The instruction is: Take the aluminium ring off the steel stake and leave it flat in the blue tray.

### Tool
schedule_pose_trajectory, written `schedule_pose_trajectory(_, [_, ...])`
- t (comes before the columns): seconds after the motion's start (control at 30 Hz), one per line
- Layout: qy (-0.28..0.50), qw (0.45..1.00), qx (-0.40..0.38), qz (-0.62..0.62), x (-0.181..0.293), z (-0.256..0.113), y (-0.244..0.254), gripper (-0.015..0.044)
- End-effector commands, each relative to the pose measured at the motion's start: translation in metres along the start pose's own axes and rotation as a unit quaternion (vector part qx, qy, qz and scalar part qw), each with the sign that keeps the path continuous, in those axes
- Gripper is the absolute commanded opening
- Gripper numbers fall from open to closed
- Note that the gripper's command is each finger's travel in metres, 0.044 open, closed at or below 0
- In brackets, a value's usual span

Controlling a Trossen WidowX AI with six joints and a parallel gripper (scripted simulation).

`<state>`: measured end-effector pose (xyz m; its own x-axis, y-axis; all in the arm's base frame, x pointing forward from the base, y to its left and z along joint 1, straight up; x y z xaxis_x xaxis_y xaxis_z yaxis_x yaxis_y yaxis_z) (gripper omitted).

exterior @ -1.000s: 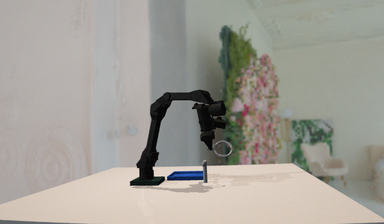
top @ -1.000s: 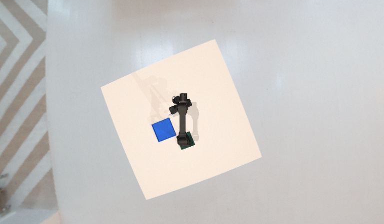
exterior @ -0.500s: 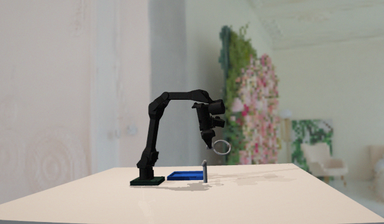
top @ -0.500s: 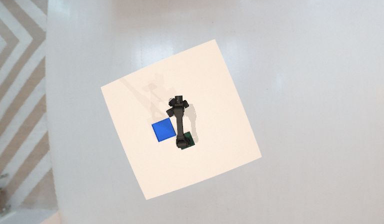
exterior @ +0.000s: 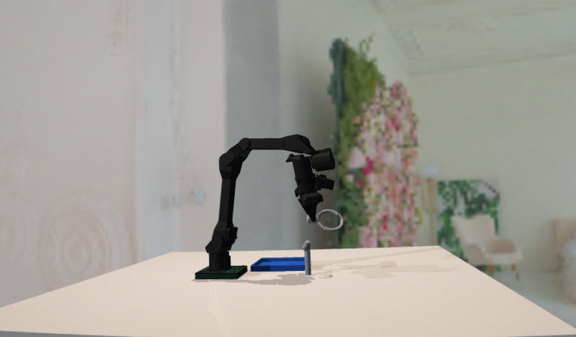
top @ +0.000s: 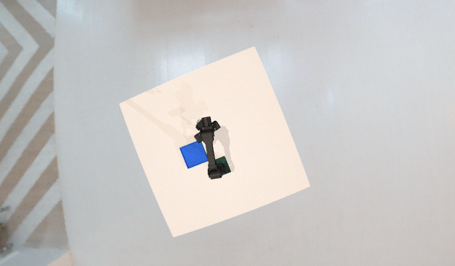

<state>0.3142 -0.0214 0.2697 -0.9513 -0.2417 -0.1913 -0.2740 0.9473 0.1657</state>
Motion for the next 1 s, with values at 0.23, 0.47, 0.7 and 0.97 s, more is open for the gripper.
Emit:
schedule_pose_trajectory(0.23, [-0.005, 0.999, 0.017, -0.045, 0.005, -0.003, 0.021, 0.0])
schedule_pose_trajectory(0.47, [-0.006, 0.997, 0.027, -0.072, 0.009, -0.003, 0.034, 0.0])
schedule_pose_trajectory(0.7, [-0.007, 0.994, 0.036, -0.1, 0.014, -0.002, 0.047, 0.0])
schedule_pose_trajectory(0.97, [-0.009, 0.99, 0.048, -0.132, 0.02, -0.002, 0.062, 0.0])
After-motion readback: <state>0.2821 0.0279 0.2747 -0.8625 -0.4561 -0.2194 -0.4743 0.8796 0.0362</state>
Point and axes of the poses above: the point midway between the two fingers, 35 mm back from their tips, its own z axis out along the fingers, its own y axis across the jaws, x = y × z, the point moved 7 cm from there along -z, back along the fingers, and after that the axes turned 4 degrees about z, right-handed, at the moved point
